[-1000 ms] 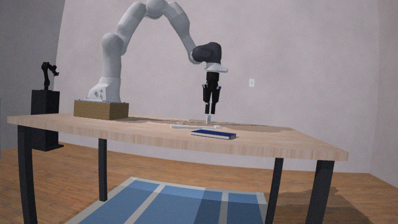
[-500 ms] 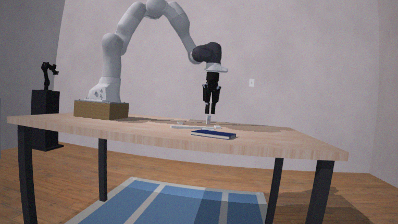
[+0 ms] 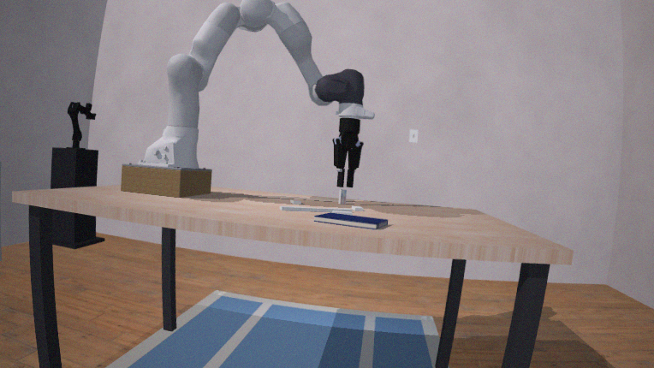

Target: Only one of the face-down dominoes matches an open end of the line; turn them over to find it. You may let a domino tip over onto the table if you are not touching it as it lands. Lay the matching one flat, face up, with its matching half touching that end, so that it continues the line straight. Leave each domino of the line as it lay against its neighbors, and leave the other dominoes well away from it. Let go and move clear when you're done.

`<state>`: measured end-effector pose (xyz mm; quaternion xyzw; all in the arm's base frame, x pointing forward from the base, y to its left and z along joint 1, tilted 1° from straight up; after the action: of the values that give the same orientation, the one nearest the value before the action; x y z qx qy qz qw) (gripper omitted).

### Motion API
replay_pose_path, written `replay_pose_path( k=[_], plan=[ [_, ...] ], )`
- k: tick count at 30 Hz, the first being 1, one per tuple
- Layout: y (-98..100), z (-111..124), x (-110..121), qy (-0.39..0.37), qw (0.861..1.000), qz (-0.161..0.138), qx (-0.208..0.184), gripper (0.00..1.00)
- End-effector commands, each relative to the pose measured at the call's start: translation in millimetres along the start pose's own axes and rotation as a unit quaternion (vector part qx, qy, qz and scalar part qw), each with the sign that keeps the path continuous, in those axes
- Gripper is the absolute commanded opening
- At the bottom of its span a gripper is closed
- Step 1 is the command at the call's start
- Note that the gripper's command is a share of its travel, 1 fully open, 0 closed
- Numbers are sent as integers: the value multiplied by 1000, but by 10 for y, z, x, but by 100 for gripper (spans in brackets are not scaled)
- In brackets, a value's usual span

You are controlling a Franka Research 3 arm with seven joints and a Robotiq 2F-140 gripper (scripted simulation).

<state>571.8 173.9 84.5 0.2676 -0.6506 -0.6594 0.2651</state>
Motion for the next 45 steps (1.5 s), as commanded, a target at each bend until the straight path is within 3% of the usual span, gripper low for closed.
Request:
replay_pose_path(
  k=[1,15,35,45],
  plan=[
    [-8,-5,4,-1,1000,0,1,33],
    [-19,-5,4,-1,1000,0,1,33],
    [-266,-5,4,-1,1000,0,1,33],
    [-290,-5,4,-1,1000,0,1,33]
  ],
)
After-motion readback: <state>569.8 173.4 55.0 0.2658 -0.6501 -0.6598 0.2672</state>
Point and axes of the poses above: the point where the finger pads meet when closed, its own y axis back along the fingers, its own x axis across the jaws, z = x × y, the point moved 8 cm from there along y, back along the fingers, and after that the axes turned 1 degree about -y, right-handed, at the moved point
